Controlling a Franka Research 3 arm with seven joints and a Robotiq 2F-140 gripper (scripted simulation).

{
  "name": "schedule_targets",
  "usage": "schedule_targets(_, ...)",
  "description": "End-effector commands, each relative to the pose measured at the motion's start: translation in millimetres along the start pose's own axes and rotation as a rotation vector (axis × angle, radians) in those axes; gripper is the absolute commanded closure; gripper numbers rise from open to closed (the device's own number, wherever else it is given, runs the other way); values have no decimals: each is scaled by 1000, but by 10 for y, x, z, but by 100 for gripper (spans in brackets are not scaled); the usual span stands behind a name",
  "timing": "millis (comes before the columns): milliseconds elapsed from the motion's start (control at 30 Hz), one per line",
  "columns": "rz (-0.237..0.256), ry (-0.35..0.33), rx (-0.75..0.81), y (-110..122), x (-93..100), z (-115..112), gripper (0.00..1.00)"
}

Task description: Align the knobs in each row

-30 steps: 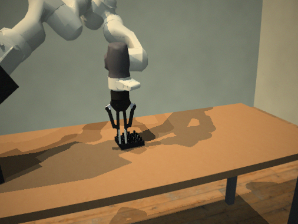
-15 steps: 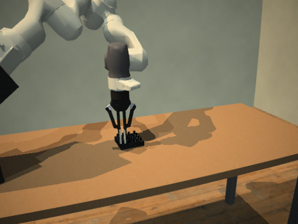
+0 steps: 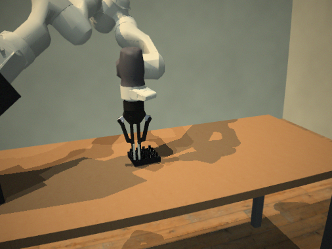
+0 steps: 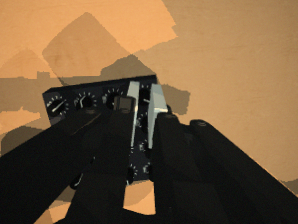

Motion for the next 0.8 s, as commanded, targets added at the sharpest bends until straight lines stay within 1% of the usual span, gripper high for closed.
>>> schedule_targets(0,3,3,6,-11,-1,7,95)
schedule_targets(300,3,3,17,-11,-1,7,95)
schedule_targets(400,3,3,46,-11,-1,7,95)
schedule_targets(567,3,3,136,-11,-1,7,95)
schedule_targets(767,2,3,289,-11,-1,7,95)
Point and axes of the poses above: the point where the finger pads meet when closed, its own x axis back along the fingers, its own y axis across the jaws, z = x × y, the point moved 3 cm from there along x, back along the fingers, and after that the axes turned 15 degrees about x, right-handed, at the moved point
